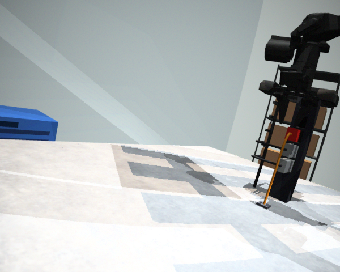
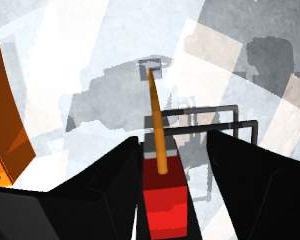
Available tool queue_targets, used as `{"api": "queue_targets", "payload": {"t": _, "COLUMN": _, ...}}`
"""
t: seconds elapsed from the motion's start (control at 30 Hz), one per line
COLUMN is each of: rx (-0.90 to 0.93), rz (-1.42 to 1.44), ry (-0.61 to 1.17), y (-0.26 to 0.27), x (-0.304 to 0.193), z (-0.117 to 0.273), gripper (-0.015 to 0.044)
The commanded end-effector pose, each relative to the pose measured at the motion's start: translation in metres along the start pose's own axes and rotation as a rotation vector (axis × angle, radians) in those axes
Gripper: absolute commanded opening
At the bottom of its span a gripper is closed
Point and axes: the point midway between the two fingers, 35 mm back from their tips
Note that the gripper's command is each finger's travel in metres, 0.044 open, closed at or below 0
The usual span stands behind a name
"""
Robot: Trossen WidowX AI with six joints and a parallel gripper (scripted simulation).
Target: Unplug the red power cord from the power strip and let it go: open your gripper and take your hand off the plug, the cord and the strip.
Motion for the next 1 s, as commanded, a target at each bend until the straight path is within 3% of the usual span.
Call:
{"api": "queue_targets", "payload": {"t": 0.0, "rx": 0.015, "rz": 0.03, "ry": 0.015, "y": 0.005, "x": -0.002, "z": 0.0, "gripper": 0.016}}
{"api": "queue_targets", "payload": {"t": 0.97, "rx": 0.014, "rz": 0.03, "ry": 0.019, "y": -0.007, "x": -0.039, "z": 0.001, "gripper": 0.016}}
Point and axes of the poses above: the point midway between the two fingers, 35 mm back from their tips, its own z axis back along the fingers, its own y axis across the jaws, x = y × z, and after that the axes turned 15 degrees about -z, right-handed
